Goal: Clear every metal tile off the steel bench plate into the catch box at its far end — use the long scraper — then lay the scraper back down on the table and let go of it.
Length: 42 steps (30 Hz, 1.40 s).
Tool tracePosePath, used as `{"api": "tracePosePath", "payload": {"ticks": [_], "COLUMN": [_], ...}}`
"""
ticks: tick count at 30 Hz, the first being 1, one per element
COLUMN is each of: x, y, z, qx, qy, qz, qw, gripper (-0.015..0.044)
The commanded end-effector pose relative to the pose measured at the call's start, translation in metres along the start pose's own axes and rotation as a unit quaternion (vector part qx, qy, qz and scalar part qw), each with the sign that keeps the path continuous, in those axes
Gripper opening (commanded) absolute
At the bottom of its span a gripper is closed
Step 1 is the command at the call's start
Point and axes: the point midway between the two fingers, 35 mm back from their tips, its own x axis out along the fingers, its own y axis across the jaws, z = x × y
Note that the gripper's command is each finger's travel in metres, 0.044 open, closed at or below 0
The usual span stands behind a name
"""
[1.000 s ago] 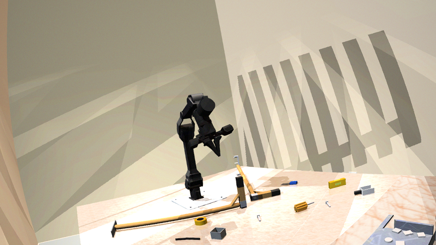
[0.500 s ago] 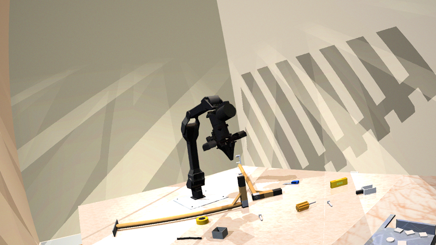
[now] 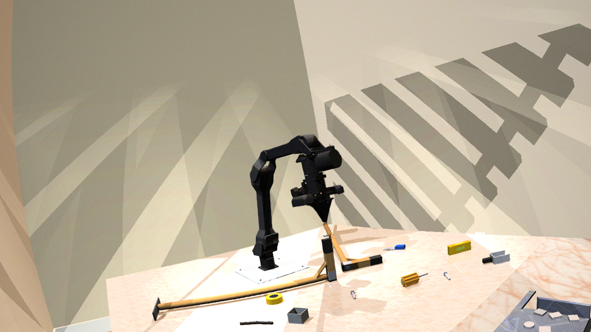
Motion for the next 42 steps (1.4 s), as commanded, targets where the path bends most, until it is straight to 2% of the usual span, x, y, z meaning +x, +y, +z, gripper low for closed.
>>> {"api": "tracePosePath", "payload": {"ticks": [1, 11, 42], "x": [0.009, 0.016, 0.069], "y": [-0.010, -0.015, -0.015], "z": [0.003, 0.004, 0.004], "qx": [-0.033, -0.047, -0.047], "qy": [-0.021, -0.027, -0.027], "qz": [0.007, 0.009, 0.009], "qw": [0.999, 0.998, 0.998], "gripper": [0.0000, 0.0000, 0.0000]}}
